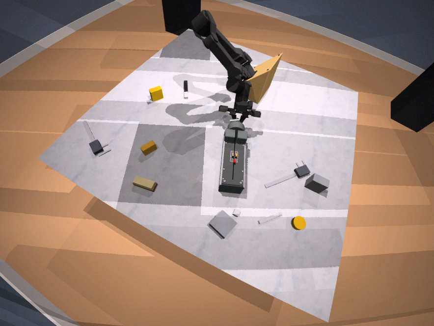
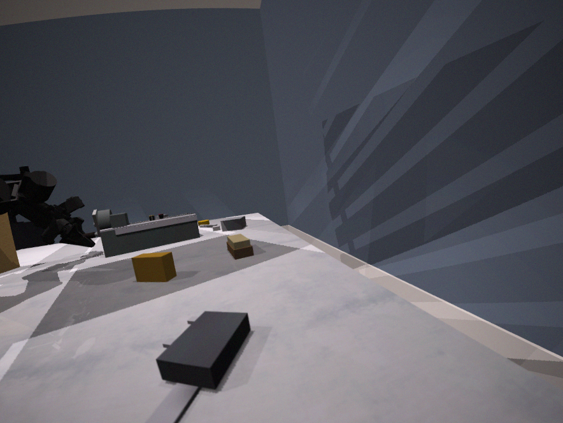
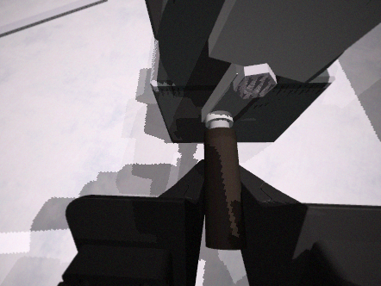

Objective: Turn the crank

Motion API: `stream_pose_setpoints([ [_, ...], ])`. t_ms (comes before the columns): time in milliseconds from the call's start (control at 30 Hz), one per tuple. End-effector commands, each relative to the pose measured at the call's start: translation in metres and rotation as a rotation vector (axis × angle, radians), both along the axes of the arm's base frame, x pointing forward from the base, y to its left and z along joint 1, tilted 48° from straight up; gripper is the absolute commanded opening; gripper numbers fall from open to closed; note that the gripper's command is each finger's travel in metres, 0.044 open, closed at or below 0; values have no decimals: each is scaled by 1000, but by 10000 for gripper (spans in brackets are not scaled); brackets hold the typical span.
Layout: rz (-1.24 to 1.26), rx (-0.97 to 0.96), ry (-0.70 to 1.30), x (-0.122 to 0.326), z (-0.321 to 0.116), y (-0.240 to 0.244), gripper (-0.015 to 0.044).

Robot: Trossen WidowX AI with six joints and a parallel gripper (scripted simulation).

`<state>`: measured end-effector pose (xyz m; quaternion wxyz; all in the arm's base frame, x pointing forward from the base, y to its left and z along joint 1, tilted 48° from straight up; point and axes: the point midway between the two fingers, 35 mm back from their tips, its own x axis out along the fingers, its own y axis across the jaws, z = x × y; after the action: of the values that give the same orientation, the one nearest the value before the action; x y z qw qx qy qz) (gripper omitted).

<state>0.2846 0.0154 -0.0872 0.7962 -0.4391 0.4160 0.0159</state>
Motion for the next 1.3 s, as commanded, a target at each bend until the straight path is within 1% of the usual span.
stream_pose_setpoints([
  [0, 21, 4, 15, -4, -4, 8, 0],
  [567, 21, 6, 15, -8, 0, 26, 0],
  [1267, 21, 7, 15, -6, 21, 45, 0],
])
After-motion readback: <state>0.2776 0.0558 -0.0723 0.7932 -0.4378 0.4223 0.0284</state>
